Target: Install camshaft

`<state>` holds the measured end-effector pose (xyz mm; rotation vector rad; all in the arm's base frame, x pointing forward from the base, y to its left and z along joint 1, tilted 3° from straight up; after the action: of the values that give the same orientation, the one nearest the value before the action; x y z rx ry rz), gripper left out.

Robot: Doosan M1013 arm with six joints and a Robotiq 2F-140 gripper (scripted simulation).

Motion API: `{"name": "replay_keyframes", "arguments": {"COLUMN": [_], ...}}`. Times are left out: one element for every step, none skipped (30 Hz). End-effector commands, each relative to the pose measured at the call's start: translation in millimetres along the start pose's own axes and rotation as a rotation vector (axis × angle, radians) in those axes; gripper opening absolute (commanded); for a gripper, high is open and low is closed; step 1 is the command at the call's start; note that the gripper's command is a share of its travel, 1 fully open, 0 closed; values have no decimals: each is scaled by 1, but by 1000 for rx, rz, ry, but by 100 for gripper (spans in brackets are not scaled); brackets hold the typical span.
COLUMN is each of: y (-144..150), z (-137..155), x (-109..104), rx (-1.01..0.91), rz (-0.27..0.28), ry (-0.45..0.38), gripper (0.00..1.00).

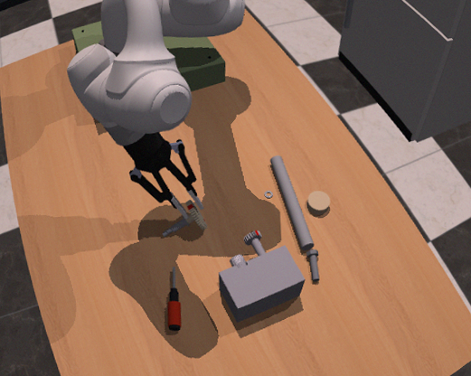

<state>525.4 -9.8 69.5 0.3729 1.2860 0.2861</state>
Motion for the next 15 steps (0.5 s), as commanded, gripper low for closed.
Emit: {"name": "replay_keyframes", "arguments": {"y": [0,0,0,0,0,0,0,0,0,0,0,0,0,0,0], "z": [0,0,0,0,0,0,0,0,0,0,0,0,0,0,0], "x": [0,0,0,0,0,0,0,0,0,0,0,0,0,0,0], "rx": [0,0,0,0,0,0,0,0,0,0,0,0,0,0,0], "rz": [0,0,0,0,0,0,0,0,0,0,0,0,0,0,0], "ry": [0,0,0,0,0,0,0,0,0,0,0,0,0,0,0], "gripper": [21,21,21,21,21,21,21,21,21,21,21,5,5,5,5]}}
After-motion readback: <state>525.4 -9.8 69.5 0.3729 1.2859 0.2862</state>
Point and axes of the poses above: the point where the finger pads meet when closed, its own x axis out along the fingers, its own y axis across the jaws, z = x × y, the point moved 10 cm from there along -x, back along the fingers, and after that the axes turned 7 degrees about x, right-handed, at the moved point
